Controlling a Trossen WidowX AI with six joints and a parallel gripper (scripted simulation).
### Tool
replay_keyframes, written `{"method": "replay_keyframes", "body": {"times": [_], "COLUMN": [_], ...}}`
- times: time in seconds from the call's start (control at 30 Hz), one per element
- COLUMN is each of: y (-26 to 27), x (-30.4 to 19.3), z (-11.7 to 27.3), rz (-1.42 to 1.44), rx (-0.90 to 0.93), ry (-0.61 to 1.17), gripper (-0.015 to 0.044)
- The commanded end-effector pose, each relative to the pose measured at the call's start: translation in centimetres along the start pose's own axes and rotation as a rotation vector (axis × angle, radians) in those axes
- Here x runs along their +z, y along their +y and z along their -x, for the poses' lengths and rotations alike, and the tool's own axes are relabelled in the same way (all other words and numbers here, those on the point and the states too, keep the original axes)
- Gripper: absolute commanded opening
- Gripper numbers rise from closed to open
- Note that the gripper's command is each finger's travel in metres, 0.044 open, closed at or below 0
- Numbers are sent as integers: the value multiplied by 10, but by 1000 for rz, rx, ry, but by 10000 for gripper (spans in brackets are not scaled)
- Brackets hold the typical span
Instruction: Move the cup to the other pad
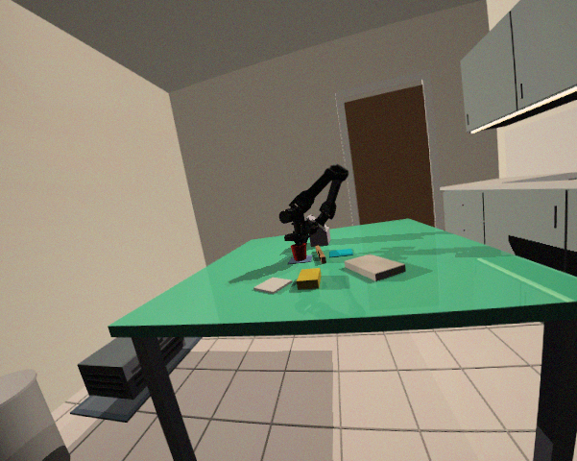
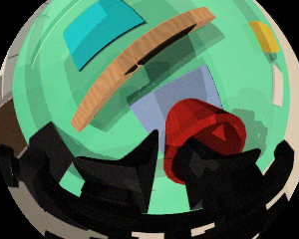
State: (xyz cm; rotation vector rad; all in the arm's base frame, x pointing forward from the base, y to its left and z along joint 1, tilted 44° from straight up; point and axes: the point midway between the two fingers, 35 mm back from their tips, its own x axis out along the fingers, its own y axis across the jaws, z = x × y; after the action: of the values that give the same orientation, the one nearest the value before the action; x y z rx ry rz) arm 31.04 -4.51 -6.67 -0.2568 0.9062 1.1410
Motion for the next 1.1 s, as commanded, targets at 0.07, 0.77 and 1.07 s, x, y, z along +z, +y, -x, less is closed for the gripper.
{"method": "replay_keyframes", "body": {"times": [0.07,0.77,1.07], "y": [0,0,1], "x": [0,-2,-4], "z": [0,45,52], "rz": [0,-5,-12], "rx": [0,2,4], "ry": [0,1,-3], "gripper": [36,0,0]}}
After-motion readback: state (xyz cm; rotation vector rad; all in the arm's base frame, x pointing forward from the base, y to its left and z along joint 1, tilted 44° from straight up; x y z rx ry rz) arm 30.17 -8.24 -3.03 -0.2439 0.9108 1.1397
